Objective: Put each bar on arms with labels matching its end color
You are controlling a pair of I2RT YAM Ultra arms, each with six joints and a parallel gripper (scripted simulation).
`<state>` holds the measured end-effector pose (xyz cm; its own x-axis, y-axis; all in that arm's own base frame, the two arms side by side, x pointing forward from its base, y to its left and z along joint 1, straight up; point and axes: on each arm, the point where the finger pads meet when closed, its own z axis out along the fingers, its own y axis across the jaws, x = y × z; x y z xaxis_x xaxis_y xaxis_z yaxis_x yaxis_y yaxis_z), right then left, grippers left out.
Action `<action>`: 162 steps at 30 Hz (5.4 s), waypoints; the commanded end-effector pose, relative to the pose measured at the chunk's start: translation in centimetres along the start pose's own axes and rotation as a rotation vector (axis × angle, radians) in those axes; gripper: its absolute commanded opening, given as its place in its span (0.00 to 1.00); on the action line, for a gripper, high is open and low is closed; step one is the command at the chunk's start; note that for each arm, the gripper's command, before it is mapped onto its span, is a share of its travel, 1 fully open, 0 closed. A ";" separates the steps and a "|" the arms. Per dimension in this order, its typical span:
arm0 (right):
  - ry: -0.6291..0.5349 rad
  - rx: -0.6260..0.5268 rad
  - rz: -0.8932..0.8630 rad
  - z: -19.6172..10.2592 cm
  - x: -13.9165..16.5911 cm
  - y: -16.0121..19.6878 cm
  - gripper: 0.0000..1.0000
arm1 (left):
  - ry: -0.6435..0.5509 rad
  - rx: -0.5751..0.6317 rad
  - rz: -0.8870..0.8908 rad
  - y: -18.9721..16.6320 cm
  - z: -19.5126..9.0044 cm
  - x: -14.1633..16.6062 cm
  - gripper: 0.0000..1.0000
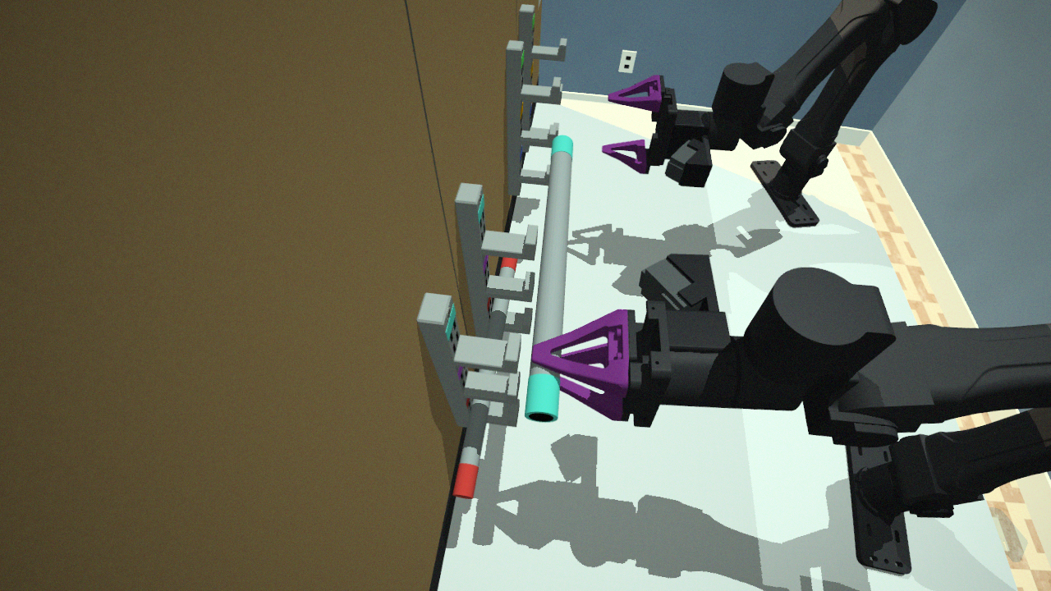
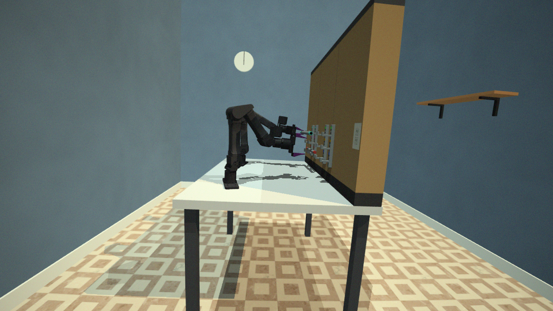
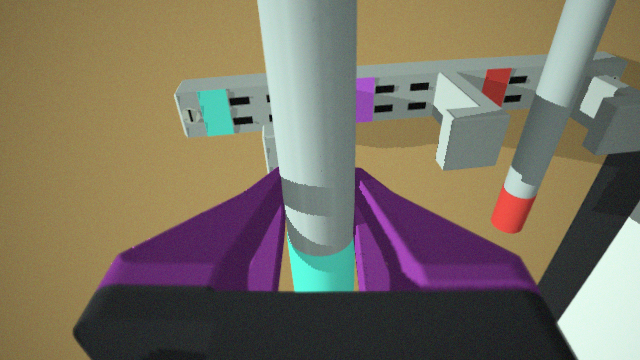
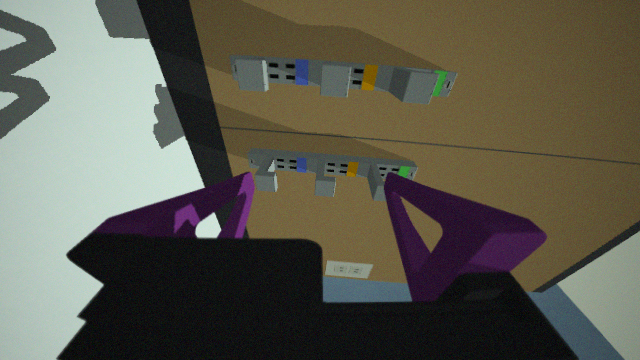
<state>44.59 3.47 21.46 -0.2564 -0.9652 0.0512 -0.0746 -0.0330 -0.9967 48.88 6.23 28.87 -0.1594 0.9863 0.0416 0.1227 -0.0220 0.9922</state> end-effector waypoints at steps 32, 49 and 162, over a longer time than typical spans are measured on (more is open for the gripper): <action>0.006 0.062 0.048 -0.3 0.6 -2.3 1.00 | -0.015 -0.123 -0.040 9.6 -1.2 7.1 0.00; 0.006 0.062 0.048 -0.3 0.6 -2.3 1.00 | -0.016 -0.121 -0.040 8.6 -1.8 7.2 0.00; 0.005 0.062 0.048 -0.3 0.6 -2.3 1.00 | -0.016 -0.121 -0.040 8.1 1.0 6.6 0.00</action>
<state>44.59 3.48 21.46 -0.2561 -0.9653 0.0511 -0.0746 -0.0330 -0.9967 49.06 13.17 32.84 -0.1509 0.9884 0.0153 0.1162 0.0024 0.9932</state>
